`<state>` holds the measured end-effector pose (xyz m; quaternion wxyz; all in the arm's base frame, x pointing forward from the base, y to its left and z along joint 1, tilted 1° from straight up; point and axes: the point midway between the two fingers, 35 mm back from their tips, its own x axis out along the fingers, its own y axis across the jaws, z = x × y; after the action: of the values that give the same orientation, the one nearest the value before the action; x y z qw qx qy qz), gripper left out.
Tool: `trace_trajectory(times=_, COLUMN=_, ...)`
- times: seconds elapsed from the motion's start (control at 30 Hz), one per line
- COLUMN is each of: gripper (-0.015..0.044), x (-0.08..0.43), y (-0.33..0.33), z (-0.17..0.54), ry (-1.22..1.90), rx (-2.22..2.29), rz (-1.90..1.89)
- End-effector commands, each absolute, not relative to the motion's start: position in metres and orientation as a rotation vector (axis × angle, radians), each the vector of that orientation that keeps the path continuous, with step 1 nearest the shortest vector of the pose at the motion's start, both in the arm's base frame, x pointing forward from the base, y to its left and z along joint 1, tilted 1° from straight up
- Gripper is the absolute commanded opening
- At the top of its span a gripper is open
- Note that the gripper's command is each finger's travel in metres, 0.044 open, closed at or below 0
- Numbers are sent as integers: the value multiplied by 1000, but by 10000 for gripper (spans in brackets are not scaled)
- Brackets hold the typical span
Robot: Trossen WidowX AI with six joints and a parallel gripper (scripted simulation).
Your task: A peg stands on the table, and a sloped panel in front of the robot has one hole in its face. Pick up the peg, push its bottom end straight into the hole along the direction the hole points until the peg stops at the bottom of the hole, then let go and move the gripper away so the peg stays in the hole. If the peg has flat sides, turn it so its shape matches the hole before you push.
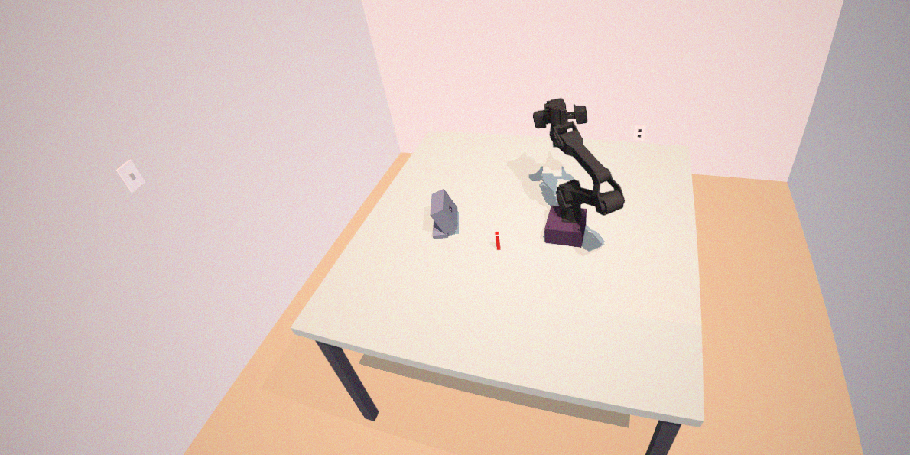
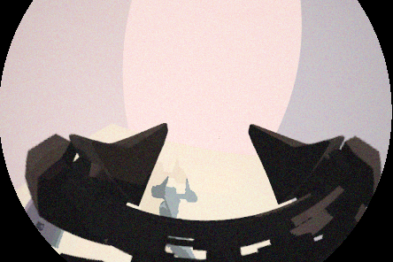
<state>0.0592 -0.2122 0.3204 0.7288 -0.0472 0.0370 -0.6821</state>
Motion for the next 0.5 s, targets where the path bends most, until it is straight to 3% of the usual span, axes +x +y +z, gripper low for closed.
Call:
trace_trajectory(times=0.0, gripper=440, x=78, y=-214, z=317, ry=117, rx=-86, rz=-1427)
trace_trajectory(times=0.47, gripper=440, x=137, y=-209, z=293, ry=260, rx=-35, rz=-1177)
